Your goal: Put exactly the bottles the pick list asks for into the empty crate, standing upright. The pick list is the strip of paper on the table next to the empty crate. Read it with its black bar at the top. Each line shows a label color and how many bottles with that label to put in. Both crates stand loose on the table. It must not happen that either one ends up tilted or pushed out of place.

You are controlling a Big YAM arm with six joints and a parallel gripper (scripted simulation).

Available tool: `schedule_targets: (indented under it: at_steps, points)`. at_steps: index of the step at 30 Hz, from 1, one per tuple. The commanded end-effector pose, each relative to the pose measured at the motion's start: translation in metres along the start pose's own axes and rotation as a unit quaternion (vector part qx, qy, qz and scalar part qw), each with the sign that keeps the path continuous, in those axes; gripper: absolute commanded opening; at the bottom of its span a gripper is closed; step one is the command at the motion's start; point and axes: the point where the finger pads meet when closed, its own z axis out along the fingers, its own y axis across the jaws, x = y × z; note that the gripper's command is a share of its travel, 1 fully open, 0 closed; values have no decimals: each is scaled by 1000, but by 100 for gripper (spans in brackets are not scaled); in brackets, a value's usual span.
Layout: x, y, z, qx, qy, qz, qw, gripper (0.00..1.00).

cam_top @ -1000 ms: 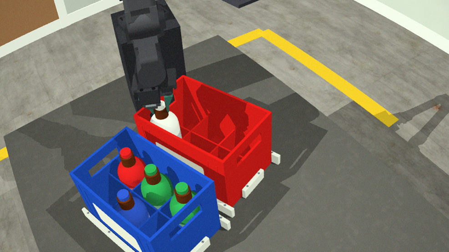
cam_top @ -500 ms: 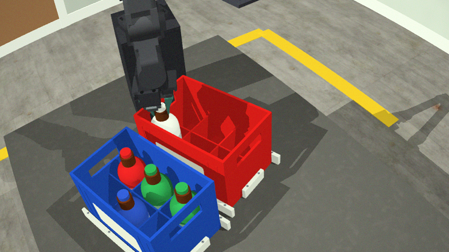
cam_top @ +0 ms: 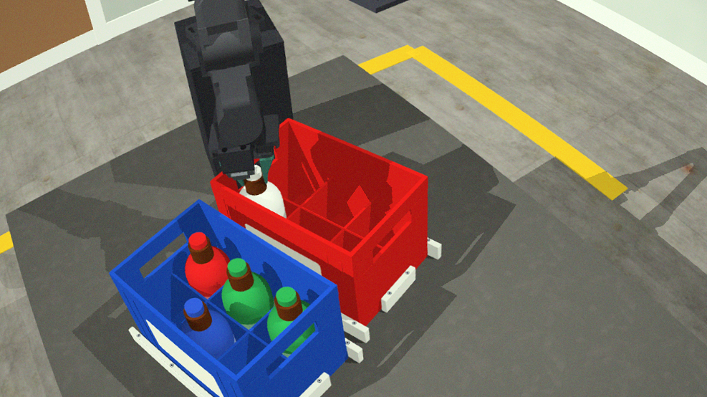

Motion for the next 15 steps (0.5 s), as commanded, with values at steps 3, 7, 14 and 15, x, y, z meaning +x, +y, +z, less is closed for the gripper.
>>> schedule_targets:
  at_steps: [3,7,14,15]
  points:
    - [-13,5,1,-2,-14,-9,1000,0]
    - [-16,6,1,-3,-20,-9,1000,0]
    - [-15,6,4,-3,-20,-9,1000,0]
    - [-14,6,5,-2,-18,-9,1000,0]
